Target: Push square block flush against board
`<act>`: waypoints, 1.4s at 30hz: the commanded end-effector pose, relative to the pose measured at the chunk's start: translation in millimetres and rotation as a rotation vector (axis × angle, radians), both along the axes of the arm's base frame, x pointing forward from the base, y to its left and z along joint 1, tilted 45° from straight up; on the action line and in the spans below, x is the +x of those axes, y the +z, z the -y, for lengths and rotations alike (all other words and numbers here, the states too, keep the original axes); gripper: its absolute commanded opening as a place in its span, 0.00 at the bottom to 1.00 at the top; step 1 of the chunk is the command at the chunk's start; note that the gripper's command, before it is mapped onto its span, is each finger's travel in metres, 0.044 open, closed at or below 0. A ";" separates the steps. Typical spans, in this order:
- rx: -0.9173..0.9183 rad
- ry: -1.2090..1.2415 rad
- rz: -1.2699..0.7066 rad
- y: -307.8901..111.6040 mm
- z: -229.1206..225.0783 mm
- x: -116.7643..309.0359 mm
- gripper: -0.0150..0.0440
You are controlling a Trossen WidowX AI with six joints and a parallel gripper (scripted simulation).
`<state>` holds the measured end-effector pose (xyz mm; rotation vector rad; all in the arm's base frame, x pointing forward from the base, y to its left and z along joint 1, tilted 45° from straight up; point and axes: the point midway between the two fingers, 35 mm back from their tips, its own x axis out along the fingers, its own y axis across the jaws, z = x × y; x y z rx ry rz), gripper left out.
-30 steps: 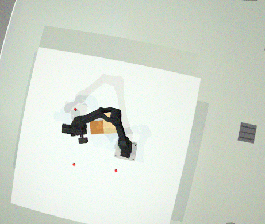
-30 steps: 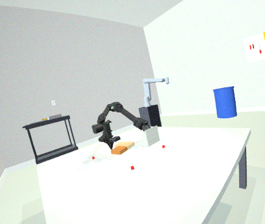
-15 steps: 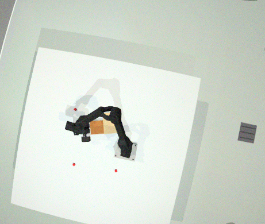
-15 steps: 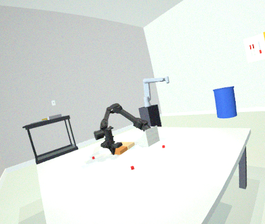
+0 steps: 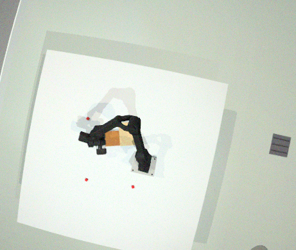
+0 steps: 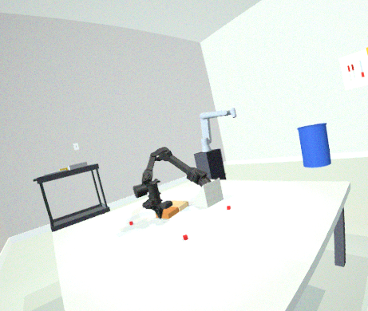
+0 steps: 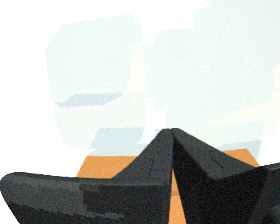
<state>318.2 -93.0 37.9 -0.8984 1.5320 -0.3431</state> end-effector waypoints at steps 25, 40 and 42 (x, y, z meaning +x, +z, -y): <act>-0.004 0.001 0.004 -8.0 -12.4 42.6 0.25; 0.001 -0.005 0.021 28.4 -50.4 34.6 0.25; 0.005 -0.038 0.054 31.8 -47.2 32.7 0.25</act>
